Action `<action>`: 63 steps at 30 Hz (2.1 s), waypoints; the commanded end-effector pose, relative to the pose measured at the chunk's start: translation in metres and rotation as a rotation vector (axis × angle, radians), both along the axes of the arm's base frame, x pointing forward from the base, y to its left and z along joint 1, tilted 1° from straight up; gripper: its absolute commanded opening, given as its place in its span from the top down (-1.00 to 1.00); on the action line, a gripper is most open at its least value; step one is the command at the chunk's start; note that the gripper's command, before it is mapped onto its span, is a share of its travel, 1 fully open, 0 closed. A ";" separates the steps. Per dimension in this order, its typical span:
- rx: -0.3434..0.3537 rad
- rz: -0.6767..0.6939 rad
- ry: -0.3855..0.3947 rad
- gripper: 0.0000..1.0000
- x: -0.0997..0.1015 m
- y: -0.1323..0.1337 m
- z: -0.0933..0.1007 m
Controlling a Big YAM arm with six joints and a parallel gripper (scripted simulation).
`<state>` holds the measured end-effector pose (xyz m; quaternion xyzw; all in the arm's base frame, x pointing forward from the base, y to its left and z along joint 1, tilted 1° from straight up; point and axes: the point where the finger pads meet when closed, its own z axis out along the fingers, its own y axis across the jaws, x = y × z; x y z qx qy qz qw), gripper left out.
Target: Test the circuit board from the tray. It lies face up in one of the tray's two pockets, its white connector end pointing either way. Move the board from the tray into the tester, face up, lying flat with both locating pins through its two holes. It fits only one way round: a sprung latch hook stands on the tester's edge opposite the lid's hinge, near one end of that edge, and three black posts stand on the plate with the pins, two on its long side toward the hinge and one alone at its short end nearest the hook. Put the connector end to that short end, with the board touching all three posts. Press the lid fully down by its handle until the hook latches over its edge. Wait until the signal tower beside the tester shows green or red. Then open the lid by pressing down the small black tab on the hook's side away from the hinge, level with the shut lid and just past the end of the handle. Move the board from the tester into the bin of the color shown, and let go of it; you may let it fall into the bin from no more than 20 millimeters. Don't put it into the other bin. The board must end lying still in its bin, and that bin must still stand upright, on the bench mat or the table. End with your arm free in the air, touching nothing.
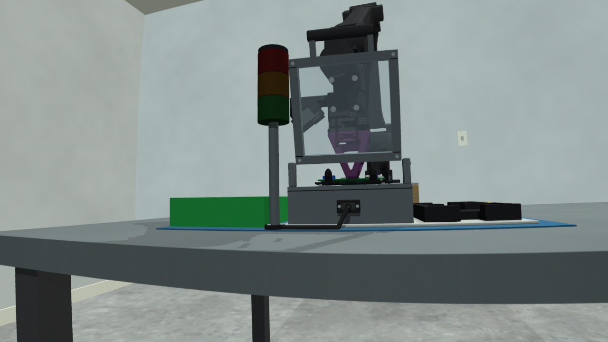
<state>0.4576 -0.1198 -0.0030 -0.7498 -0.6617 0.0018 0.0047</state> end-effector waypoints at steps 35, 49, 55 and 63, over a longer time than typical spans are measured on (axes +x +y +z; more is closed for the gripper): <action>-0.018 0.011 -0.064 -0.83 0.016 0.003 0.283; -0.009 0.011 -0.029 0.04 0.009 0.005 0.269; -0.009 0.011 -0.029 0.04 0.009 0.005 0.269; -0.009 0.011 -0.029 0.04 0.009 0.005 0.269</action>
